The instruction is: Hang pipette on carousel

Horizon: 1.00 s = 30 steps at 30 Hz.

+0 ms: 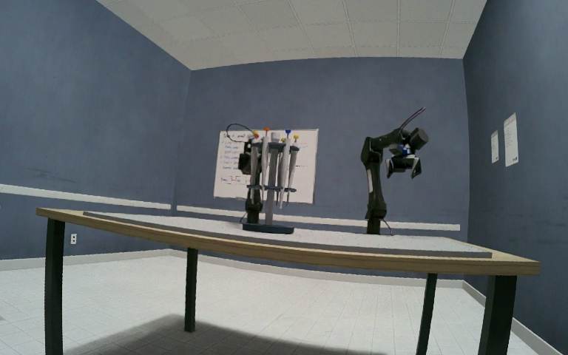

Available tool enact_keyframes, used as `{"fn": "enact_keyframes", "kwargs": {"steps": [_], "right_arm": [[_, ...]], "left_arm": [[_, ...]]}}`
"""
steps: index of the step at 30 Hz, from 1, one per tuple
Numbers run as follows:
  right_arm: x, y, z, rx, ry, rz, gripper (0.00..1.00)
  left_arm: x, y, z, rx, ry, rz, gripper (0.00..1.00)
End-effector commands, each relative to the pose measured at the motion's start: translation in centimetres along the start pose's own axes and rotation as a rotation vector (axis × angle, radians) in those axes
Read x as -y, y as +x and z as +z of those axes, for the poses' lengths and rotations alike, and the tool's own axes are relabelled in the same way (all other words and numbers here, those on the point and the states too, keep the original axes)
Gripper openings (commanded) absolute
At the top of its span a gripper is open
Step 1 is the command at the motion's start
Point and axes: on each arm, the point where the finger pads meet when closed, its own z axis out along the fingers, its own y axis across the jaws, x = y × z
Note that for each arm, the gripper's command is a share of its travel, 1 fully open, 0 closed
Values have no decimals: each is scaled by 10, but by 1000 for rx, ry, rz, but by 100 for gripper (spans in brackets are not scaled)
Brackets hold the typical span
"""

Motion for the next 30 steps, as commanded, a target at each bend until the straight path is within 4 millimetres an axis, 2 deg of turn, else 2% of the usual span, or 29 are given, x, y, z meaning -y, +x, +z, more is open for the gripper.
{"fn": "enact_keyframes", "kwargs": {"steps": [1,29,30], "right_arm": [[3,-31,-1,62,6,-19,12],[3,-31,-1,62,6,-19,12],[0,-26,3,53,5,-16,12]], "left_arm": [[-2,-9,-5,32,-10,23,100],[-2,-9,-5,32,-10,23,100],[-2,-9,-5,32,-10,23,100]]}}
